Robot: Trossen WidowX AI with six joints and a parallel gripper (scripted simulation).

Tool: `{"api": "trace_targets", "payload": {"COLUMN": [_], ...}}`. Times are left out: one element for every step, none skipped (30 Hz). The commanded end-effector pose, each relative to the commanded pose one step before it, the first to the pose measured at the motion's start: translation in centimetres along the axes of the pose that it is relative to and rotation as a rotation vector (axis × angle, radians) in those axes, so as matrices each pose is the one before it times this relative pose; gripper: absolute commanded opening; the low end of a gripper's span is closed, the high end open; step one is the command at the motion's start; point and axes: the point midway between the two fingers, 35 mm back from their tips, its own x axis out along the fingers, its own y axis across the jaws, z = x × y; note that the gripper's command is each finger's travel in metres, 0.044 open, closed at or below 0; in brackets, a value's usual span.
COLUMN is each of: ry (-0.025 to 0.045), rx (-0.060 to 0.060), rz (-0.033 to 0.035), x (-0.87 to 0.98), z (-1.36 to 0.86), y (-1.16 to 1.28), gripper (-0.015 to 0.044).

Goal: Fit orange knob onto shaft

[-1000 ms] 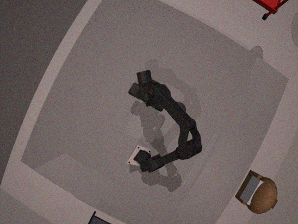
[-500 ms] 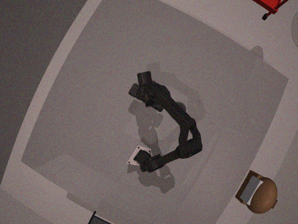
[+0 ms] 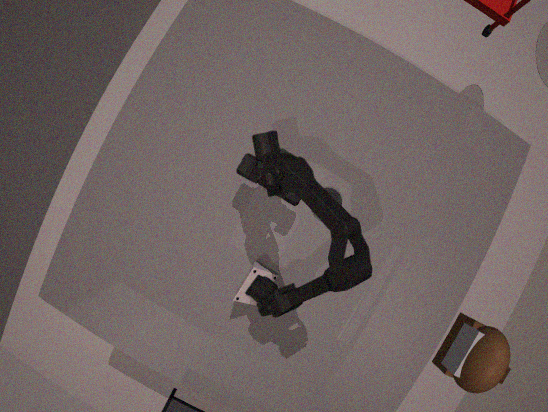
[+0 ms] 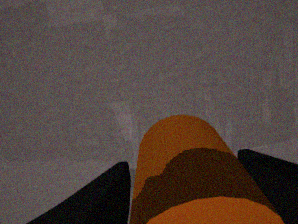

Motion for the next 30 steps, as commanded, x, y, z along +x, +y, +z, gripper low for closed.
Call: {"api": "trace_targets", "payload": {"ry": [0.0013,0.0,-0.00028,-0.0008,-0.00123,-0.00143,-0.00127,-0.00088,-0.0005,-0.00016,0.0,0.0,0.0,0.0,0.0,-0.00001,0.0,-0.00002,-0.00005,-0.00006,-0.00003,-0.00001,0.0,-0.00001,-0.00002,-0.00004,-0.00004,-0.00004,-0.00004,-0.00004], "rx": [0.0001,0.0,-0.0002,-0.0005,-0.0008,-0.001,-0.0009,-0.0006,-0.0003,-0.0001,0.0,0.0,0.0,0.0,0.0,0.0,0.0,0.0,0.0,0.0001,0.0,0.0,0.0,0.0,0.0,0.0,0.0,0.0,0.0,0.0], "rz": [-0.00013,0.0,0.00028,0.00075,0.00094,0.00065,-0.00003,-0.00048,-0.00048,-0.00019,0.0,0.0,0.0,0.0,0.0,0.0,0.0,-0.00002,-0.00008,-0.00017,-0.00015,-0.00005,0.0,0.00001,0.00004,0.00007,0.00007,0.00007,0.00006,0.00005], "x": [-0.007,0.0,-0.25,-0.755,-1.275,-1.701,-1.727,-1.33,-0.802,-0.268,0.0,0.0,0.0,0.0,0.0,-0.001,0.0,0.121,0.363,0.542,0.36,0.12,0.0,0.027,0.082,0.136,0.165,0.165,0.164,0.164], "z": [-0.011,0.0,0.03,0.077,0.087,0.035,-0.055,-0.102,-0.086,-0.033,0.0,0.0,0.0,0.0,0.0,0.028,0.0,0.003,0.006,0.001,-0.004,-0.002,0.0,0.003,0.008,0.014,0.016,0.015,0.014,0.013], "y": [-0.006,0.0,0.021,0.057,0.072,0.05,-0.004,-0.042,-0.042,-0.017,0.0,0.0,0.0,0.0,0.0,0.006,0.0,0.001,0.001,-0.004,-0.006,-0.003,0.0,0.002,0.005,0.007,0.008,0.008,0.007,0.007], "gripper": [0.024,0.024,0.0266,0.0292,0.0319,0.0345,0.0371,0.0398,0.0424,0.044,0.044,0.044,0.044,0.044,0.044,0.044,0.044,0.044,0.044,0.044,0.044,0.044,0.044,0.044,0.044,0.044,0.044,0.044,0.044,0.044]}}
